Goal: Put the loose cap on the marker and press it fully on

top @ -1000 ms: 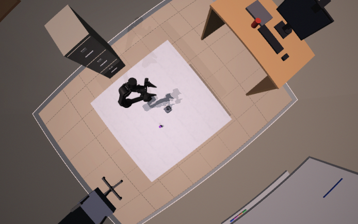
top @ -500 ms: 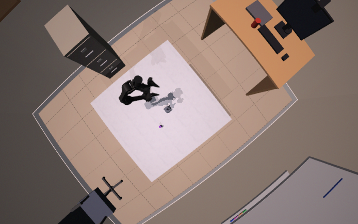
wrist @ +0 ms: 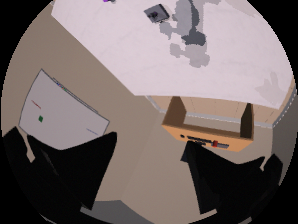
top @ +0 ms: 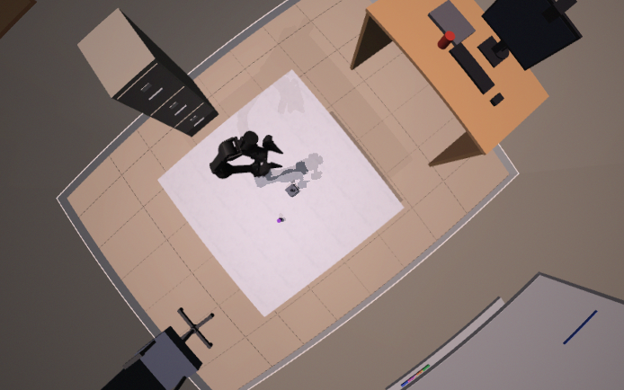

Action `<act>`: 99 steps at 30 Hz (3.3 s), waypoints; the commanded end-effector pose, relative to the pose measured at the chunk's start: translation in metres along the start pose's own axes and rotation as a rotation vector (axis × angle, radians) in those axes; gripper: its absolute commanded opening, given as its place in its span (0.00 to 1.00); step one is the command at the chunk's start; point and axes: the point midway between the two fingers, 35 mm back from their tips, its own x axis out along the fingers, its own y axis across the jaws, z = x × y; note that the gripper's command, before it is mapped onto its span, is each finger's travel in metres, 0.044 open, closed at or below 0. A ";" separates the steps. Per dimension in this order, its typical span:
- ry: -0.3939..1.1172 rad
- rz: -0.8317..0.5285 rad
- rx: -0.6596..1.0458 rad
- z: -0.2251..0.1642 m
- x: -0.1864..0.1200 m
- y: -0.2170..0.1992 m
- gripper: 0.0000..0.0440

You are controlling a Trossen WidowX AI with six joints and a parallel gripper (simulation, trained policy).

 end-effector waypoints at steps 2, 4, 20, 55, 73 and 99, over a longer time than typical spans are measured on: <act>-0.036 0.005 0.010 -0.002 0.009 0.000 0.77; -0.049 0.008 0.014 -0.002 0.012 0.000 0.77; -0.150 0.034 0.058 -0.003 0.038 0.009 0.77; -0.350 0.077 0.198 0.007 0.093 0.042 0.78; -0.468 0.111 0.296 0.026 0.121 0.071 0.78; -0.630 0.158 0.462 0.066 0.152 0.119 0.78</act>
